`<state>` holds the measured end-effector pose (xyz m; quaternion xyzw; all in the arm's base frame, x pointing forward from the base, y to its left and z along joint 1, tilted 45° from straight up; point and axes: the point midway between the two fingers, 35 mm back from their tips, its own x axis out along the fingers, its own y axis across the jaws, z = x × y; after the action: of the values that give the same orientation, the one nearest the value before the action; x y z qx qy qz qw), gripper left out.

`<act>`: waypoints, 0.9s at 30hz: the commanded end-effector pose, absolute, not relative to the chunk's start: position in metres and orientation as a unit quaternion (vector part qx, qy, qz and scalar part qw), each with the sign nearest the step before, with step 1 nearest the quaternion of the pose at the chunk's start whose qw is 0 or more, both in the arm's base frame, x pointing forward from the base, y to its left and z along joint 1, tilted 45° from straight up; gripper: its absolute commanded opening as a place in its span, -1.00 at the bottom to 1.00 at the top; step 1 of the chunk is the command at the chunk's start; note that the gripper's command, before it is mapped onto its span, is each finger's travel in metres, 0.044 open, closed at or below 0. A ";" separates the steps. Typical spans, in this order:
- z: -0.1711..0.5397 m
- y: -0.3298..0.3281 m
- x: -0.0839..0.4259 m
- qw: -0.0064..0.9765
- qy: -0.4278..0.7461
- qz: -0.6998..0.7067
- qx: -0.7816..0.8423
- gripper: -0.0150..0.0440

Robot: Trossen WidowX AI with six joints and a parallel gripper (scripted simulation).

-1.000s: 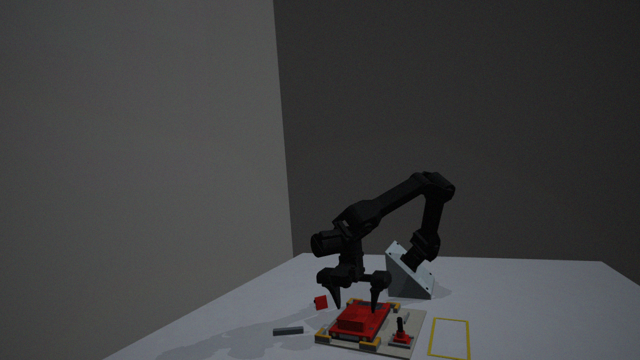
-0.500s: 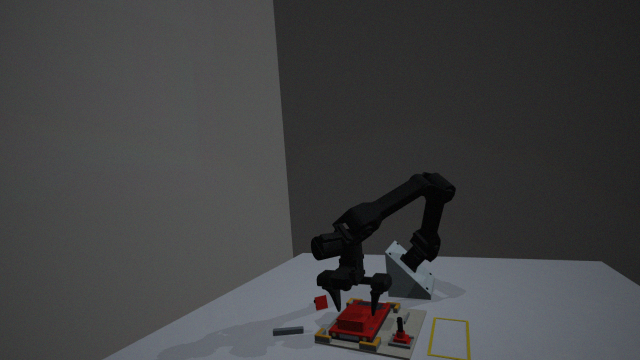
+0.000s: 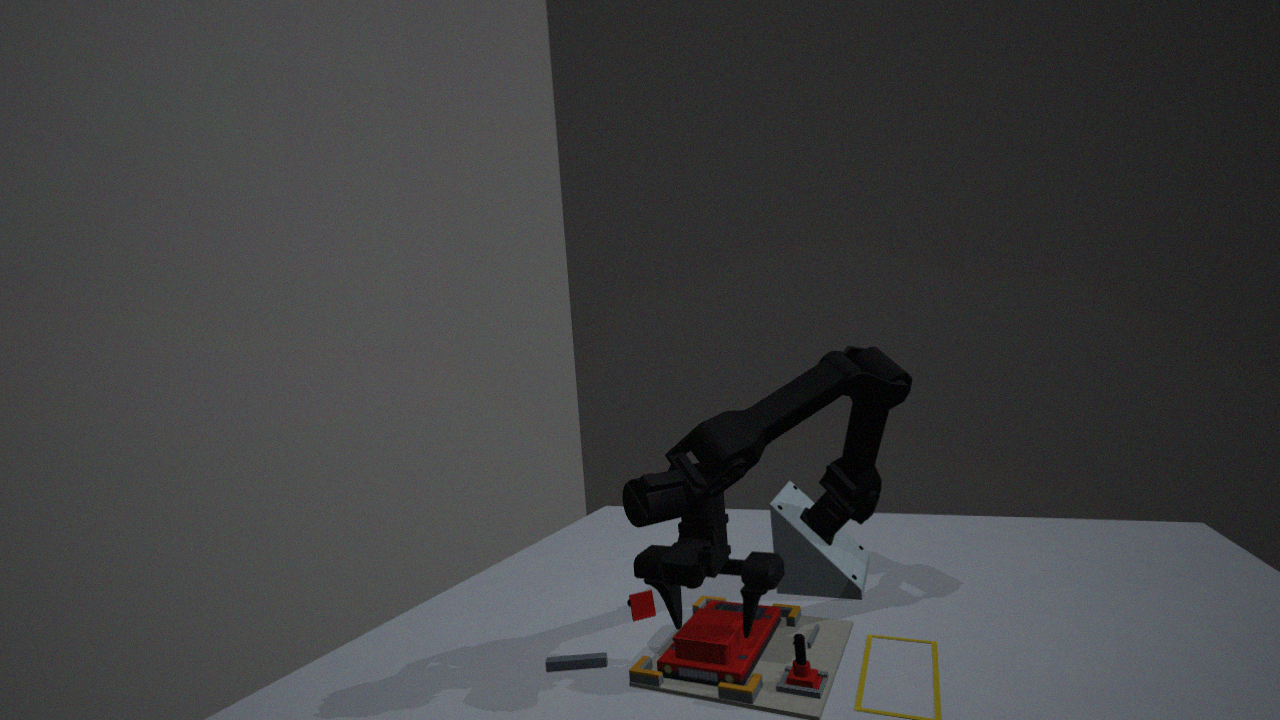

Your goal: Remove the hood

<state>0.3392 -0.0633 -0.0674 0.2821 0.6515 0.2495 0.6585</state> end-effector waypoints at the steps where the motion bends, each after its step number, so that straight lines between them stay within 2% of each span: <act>1: -0.070 -0.061 0.339 0.658 0.651 0.249 0.285 1.00; 8: -0.072 -0.059 0.339 0.658 0.651 0.249 0.285 1.00; 12: -0.070 -0.061 0.339 0.659 0.652 0.250 0.282 0.64; 21: -0.070 -0.061 0.339 0.659 0.652 0.250 0.282 0.44; 27: -0.069 -0.062 0.339 0.659 0.652 0.250 0.282 -0.09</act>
<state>0.3391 -0.0603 -0.0702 0.2835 0.6514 0.2495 0.6581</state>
